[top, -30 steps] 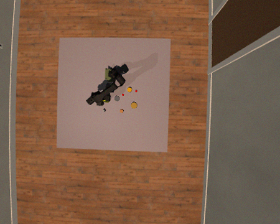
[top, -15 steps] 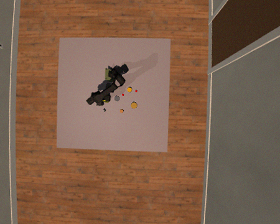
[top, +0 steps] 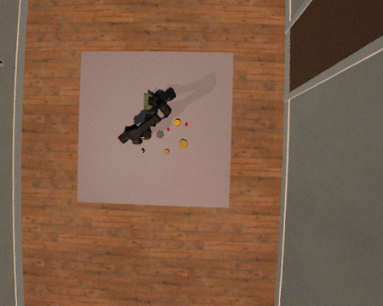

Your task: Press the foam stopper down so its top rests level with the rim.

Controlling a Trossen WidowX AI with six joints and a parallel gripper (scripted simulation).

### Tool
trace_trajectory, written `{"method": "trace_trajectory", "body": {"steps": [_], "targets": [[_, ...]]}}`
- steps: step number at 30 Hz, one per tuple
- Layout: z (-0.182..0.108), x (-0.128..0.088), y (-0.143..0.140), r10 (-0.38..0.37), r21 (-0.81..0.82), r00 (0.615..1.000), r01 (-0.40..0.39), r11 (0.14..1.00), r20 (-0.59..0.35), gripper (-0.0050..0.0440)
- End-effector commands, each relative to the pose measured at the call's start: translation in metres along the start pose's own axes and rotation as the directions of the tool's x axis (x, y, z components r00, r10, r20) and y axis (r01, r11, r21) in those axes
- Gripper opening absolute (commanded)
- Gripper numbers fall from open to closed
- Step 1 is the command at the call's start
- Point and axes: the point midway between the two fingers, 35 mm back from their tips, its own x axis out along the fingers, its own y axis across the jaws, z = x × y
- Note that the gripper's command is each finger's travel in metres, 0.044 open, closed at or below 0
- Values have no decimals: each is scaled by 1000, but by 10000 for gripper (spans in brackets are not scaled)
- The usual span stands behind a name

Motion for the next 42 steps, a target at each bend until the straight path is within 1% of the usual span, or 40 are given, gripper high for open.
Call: {"method": "trace_trajectory", "body": {"steps": [1,42], "targets": [[-1,4,1,1,0,1000,-1,1000,-8,0],[-1,7,1,0,0,1000,0,1000,-8,0]]}}
